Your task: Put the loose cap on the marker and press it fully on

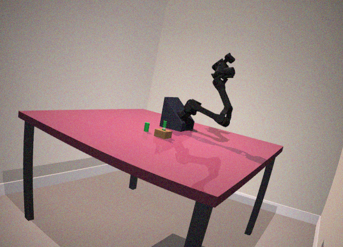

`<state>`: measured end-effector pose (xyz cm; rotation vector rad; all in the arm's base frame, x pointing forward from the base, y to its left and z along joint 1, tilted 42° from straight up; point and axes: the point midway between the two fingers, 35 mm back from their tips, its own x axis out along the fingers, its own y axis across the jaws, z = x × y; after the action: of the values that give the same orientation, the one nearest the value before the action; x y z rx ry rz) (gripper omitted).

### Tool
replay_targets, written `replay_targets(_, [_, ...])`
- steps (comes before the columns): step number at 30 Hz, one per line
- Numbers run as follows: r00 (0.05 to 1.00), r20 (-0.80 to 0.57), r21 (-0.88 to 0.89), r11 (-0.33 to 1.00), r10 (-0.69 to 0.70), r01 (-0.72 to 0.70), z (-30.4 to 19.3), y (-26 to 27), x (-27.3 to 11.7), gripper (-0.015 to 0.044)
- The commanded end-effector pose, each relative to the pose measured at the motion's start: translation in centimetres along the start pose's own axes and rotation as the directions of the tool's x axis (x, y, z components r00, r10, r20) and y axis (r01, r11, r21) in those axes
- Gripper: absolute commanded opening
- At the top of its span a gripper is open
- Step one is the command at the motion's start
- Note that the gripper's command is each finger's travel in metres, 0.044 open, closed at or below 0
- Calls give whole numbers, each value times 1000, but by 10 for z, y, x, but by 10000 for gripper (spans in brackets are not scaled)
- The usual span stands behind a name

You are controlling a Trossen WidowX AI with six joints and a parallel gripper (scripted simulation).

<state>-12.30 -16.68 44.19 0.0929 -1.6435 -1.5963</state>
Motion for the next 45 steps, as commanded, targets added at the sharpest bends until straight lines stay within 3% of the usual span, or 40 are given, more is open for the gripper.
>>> replay_targets(1, [1000,-10,-9,1000,-4,4,-3,-1,1,374])
replay_targets(6, [958,-263,-236,971,-114,50,-71,-25,10,243])
replay_targets(11, [814,-532,-455,889,-231,-45,-151,-52,-3,242])
replay_targets(18, [473,-804,-547,759,-360,-352,-254,-83,-63,242])
replay_targets(24, [124,-888,-405,625,-443,-667,-319,-100,-142,242])
replay_targets(30, [-225,-823,-85,506,-521,-859,-353,-117,-231,242])
replay_targets(35, [-505,-643,283,434,-576,-855,-358,-131,-315,242])
replay_targets(40, [-701,-378,619,397,-605,-677,-341,-141,-394,242])
replay_targets(45, [-796,-42,853,393,-604,-344,-305,-149,-467,242])
